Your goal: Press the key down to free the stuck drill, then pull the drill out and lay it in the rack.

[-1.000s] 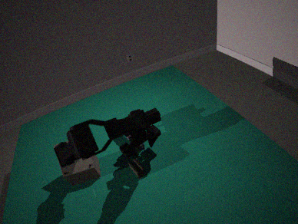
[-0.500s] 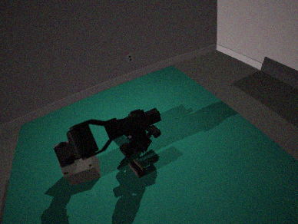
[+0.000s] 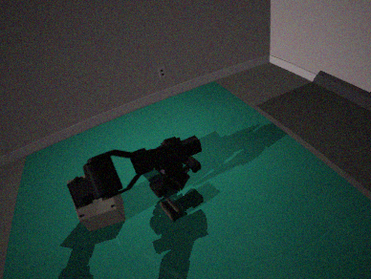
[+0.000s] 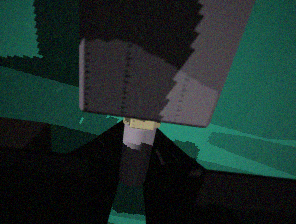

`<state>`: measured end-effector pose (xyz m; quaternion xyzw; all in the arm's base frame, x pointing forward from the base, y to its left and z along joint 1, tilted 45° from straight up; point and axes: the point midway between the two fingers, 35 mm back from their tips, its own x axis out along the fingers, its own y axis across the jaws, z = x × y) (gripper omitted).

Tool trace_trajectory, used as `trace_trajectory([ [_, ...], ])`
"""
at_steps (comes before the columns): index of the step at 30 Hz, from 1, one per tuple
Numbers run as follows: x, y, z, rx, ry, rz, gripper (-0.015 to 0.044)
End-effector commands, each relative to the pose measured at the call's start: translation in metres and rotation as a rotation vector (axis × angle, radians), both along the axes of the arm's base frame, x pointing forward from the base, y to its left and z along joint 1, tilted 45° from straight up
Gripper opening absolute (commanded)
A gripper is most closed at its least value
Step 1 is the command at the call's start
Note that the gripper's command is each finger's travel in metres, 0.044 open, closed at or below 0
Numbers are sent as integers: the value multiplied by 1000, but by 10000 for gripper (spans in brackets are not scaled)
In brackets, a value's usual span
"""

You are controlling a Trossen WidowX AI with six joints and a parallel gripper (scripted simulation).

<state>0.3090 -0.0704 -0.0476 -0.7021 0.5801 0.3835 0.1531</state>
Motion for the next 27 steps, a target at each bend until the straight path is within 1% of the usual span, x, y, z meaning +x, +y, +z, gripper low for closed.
trace_trajectory([
  [1,2,-4,5,-4,-2,0,0],
  [27,15,-26,27,-5,-3,0,0],
])
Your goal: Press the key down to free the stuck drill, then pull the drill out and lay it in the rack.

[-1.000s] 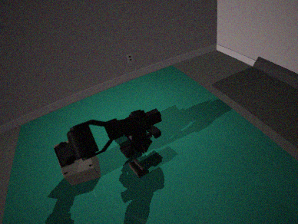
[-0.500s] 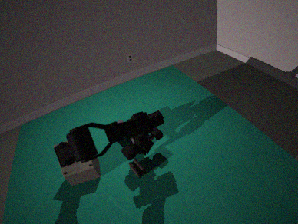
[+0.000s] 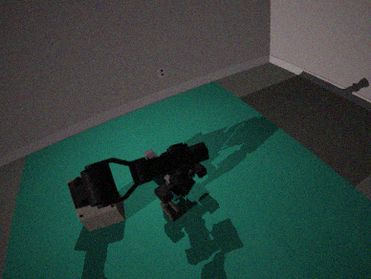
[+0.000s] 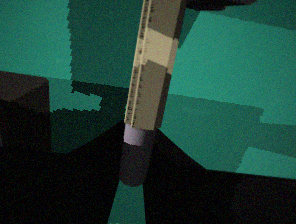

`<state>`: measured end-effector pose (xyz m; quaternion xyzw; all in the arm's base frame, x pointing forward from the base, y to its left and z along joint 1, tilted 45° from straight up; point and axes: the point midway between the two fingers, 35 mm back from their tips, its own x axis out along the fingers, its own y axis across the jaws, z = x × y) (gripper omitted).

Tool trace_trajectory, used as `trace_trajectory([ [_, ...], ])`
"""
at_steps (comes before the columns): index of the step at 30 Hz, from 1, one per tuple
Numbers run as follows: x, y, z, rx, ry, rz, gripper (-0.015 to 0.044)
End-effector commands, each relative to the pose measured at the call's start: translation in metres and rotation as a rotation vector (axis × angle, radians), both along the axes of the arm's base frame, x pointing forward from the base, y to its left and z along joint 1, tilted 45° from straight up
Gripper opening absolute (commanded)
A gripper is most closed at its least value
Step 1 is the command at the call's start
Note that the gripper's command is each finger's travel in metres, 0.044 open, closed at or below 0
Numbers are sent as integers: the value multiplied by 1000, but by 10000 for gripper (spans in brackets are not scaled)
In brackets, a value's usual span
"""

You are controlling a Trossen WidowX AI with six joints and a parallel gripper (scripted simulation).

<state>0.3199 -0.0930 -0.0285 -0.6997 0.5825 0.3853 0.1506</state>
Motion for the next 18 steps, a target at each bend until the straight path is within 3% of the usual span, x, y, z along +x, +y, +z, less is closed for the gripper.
trace_trajectory([
  [1,5,-5,9,-2,-11,3,0],
  [3,6,-7,11,-3,-11,3,0],
  [18,1,-2,1,-2,-9,3,394],
])
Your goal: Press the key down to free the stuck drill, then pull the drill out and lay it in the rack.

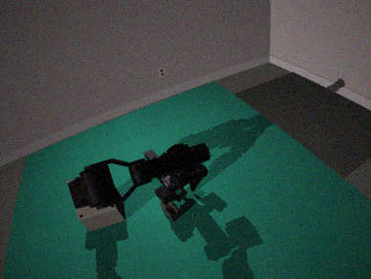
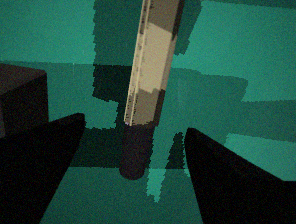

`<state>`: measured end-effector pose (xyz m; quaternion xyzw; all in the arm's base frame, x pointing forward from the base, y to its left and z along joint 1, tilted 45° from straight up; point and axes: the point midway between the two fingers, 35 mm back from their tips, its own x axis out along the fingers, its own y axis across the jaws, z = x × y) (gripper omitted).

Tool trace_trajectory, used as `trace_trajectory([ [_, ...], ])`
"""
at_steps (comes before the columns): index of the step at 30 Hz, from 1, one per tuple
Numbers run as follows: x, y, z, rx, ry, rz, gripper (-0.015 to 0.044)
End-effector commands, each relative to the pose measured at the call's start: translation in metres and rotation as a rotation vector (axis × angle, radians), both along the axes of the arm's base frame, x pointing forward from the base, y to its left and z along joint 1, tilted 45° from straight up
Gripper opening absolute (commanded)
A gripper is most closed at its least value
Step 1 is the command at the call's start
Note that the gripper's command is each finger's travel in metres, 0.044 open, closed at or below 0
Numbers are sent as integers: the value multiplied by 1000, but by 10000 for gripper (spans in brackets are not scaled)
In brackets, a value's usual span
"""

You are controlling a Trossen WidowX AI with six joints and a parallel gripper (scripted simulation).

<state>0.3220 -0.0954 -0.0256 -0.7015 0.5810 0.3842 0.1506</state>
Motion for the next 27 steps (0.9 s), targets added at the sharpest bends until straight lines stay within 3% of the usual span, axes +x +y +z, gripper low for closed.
trace_trajectory([
  [1,-1,1,-3,-1,-7,-1,420],
  [2,-1,2,-3,-1,-7,0,440],
  [27,-3,7,-9,-1,-7,0,440],
])
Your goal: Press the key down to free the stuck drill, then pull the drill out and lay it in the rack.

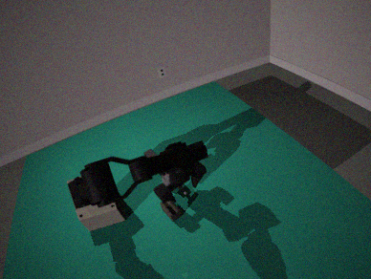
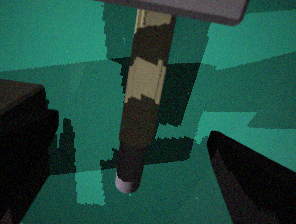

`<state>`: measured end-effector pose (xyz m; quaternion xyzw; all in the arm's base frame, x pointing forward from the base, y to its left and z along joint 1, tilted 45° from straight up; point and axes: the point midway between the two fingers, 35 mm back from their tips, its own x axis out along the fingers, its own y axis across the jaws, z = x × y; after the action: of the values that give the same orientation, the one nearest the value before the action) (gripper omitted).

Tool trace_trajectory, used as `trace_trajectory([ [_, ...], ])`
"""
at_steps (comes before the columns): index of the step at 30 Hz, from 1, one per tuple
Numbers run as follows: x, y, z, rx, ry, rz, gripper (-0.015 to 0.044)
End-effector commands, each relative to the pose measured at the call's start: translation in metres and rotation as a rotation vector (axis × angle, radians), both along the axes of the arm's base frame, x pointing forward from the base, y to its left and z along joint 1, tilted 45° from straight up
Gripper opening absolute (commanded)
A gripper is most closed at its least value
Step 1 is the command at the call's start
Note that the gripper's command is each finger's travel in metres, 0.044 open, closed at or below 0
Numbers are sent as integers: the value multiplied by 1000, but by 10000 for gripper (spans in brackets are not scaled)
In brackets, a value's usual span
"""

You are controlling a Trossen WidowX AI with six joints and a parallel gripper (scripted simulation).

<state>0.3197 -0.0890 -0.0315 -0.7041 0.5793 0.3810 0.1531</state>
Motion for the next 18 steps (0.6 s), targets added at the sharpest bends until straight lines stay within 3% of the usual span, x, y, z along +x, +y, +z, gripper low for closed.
trace_trajectory([
  [1,-1,0,-3,-2,3,-3,440],
  [18,-2,2,-6,-2,3,-3,440],
])
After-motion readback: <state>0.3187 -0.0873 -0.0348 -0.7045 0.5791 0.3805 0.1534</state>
